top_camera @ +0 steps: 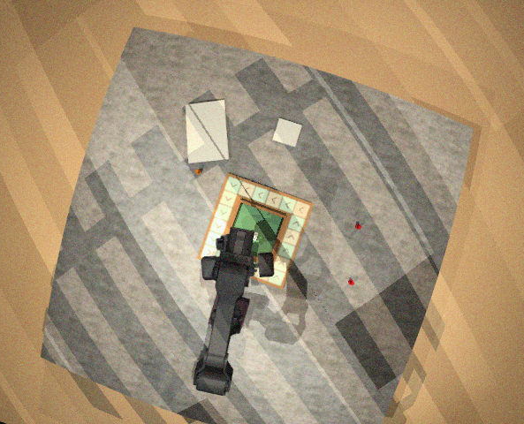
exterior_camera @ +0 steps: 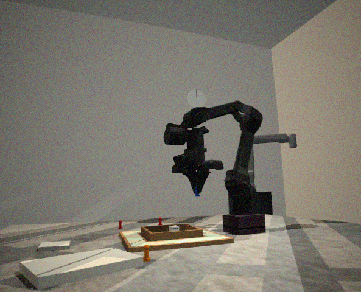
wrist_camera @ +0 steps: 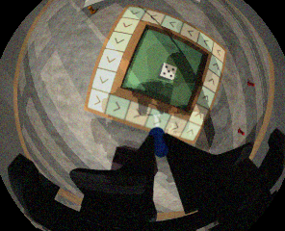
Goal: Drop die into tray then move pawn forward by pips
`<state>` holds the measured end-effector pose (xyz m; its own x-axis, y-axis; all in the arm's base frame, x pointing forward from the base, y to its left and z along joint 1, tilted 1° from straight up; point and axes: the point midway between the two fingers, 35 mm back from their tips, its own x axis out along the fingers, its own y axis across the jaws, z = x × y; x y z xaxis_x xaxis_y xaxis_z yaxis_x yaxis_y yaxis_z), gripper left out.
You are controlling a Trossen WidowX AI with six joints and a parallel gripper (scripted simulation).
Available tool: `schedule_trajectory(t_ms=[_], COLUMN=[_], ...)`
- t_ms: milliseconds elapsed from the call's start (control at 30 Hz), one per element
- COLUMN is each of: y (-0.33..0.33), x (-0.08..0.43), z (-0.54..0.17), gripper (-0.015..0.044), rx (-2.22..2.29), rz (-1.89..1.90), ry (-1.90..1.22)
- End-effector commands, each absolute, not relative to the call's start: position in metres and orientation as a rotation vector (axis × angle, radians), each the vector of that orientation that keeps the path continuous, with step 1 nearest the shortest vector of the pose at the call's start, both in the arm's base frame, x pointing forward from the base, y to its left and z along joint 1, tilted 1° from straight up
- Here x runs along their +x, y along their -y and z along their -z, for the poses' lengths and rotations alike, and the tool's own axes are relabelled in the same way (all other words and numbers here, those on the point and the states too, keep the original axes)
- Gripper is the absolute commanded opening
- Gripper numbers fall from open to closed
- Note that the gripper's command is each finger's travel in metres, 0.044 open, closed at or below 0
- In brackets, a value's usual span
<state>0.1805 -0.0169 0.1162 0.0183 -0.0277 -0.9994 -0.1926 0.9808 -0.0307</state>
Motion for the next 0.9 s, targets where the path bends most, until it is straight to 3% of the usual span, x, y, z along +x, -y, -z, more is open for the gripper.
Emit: schedule_trajectory(t_ms=[0,867], y=[0.03,0.145], x=[0.191,0.222], z=[-0.112,-0.06], gripper=[0.0,0.0], rx=[-0.17,-0.183], rz=[-0.122,-0.12], ry=[-1.549,-1.544])
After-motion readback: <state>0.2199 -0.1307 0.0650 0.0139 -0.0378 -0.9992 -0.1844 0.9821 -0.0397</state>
